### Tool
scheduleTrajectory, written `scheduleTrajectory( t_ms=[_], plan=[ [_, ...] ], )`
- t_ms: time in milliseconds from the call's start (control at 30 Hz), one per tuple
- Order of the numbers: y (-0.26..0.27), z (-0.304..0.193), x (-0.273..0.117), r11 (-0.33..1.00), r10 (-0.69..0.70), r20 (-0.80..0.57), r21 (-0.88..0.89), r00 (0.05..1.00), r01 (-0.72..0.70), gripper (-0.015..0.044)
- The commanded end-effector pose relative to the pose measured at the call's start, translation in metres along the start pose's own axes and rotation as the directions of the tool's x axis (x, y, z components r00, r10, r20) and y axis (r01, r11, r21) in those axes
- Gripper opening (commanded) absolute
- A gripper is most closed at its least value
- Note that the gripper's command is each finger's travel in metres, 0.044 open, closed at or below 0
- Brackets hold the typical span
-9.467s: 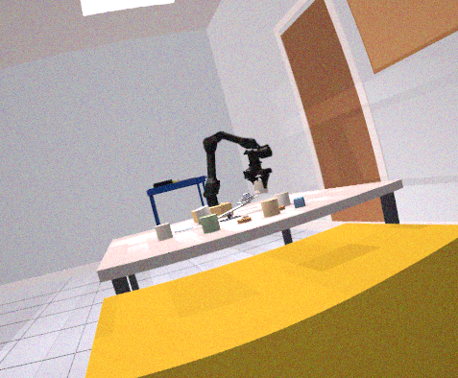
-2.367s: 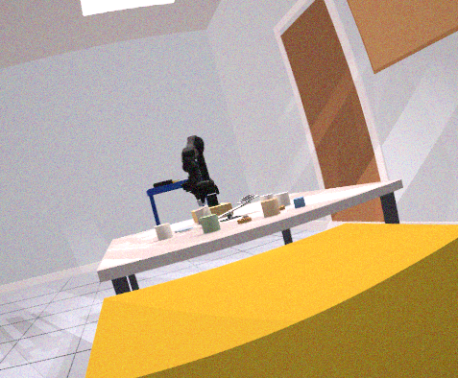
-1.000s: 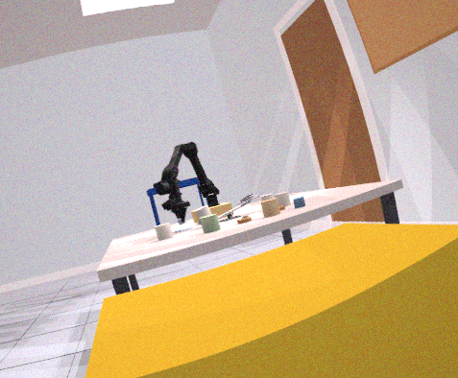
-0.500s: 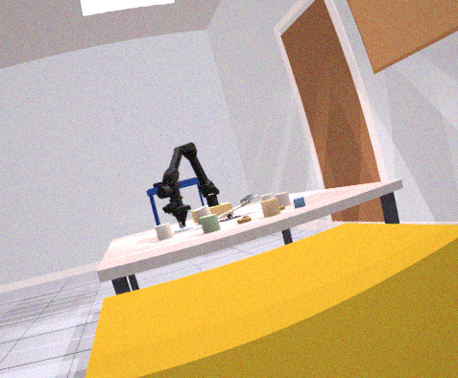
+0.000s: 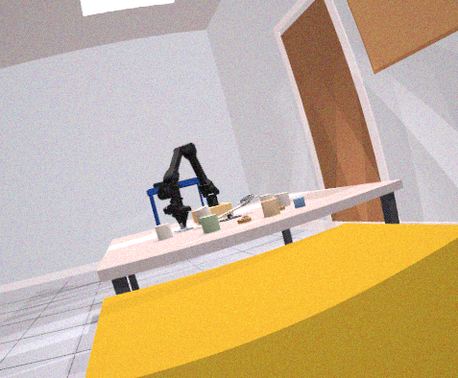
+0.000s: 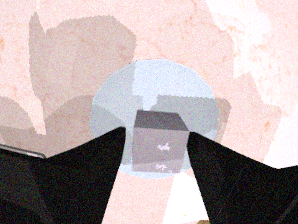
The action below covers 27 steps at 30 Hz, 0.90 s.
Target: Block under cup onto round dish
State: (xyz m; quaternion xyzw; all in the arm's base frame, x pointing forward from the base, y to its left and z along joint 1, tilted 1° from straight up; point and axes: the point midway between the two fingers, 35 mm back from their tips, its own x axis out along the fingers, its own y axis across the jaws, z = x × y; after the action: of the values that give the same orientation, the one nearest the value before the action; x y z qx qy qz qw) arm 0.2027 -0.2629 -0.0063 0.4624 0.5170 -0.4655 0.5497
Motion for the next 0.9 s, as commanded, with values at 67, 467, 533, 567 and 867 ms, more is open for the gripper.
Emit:
scheduleTrajectory(
  t_ms=[67,467,533,567,867],
  plan=[
    [0.0,0.0,0.0,1.0,0.0,0.001,0.0,1.0,0.0,0.0368],
    [0.0,0.0,-0.06,1.0,0.002,-0.001,-0.004,1.0,-0.002,0.044],
    [0.001,0.001,-0.079,1.0,0.004,0.004,-0.002,1.0,-0.004,0.044],
    [0.0,0.0,-0.092,1.0,0.004,0.007,-0.001,1.0,-0.004,0.044],
    [0.0,0.0,-0.101,1.0,0.005,0.01,0.0,1.0,-0.005,0.044]
  ],
)
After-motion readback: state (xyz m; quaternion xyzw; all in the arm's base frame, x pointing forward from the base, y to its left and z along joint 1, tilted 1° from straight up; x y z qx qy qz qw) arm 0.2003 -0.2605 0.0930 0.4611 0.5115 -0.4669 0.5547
